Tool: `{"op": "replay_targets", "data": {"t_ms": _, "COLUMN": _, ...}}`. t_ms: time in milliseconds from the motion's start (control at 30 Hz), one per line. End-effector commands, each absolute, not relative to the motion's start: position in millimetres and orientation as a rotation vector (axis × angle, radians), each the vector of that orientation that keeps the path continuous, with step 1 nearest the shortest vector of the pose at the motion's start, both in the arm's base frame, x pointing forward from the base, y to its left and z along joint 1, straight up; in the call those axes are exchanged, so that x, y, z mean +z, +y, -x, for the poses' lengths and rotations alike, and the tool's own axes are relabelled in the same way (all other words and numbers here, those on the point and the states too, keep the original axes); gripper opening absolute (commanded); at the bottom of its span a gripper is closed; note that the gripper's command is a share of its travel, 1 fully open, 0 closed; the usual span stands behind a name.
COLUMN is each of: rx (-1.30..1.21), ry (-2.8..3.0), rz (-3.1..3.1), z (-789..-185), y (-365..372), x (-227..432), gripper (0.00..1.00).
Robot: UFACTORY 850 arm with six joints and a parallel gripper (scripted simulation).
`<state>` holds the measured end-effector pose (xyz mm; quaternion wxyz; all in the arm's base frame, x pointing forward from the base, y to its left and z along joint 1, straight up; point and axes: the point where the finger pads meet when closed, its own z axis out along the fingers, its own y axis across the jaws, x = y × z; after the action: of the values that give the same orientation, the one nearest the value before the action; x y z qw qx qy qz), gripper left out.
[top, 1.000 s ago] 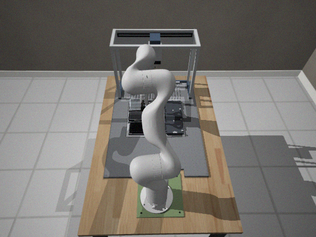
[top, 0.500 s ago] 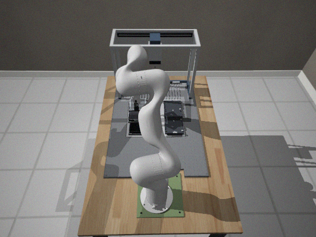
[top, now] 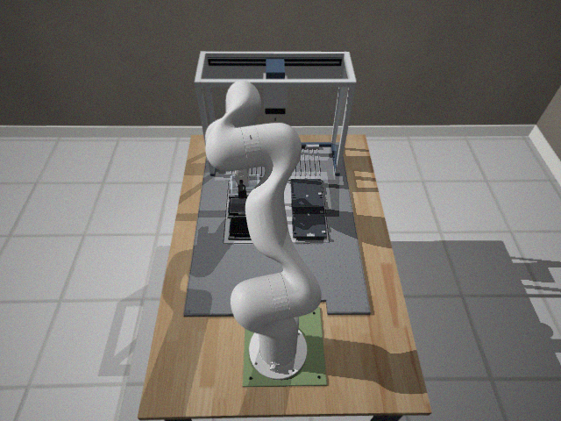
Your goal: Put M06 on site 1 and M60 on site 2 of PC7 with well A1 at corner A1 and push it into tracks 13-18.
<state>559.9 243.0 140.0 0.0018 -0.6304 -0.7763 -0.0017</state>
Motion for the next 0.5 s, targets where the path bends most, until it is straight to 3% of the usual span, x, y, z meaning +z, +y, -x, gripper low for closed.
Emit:
{"op": "replay_targets", "data": {"t_ms": 0, "rx": -0.008, "ry": -2.437, "rz": 1.979, "z": -560.7, "y": 243.4, "x": 135.8, "gripper": 1.00}}
{"op": "replay_targets", "data": {"t_ms": 467, "rx": -0.008, "ry": -2.437, "rz": 1.979, "z": -560.8, "y": 243.5, "x": 115.8, "gripper": 1.00}}
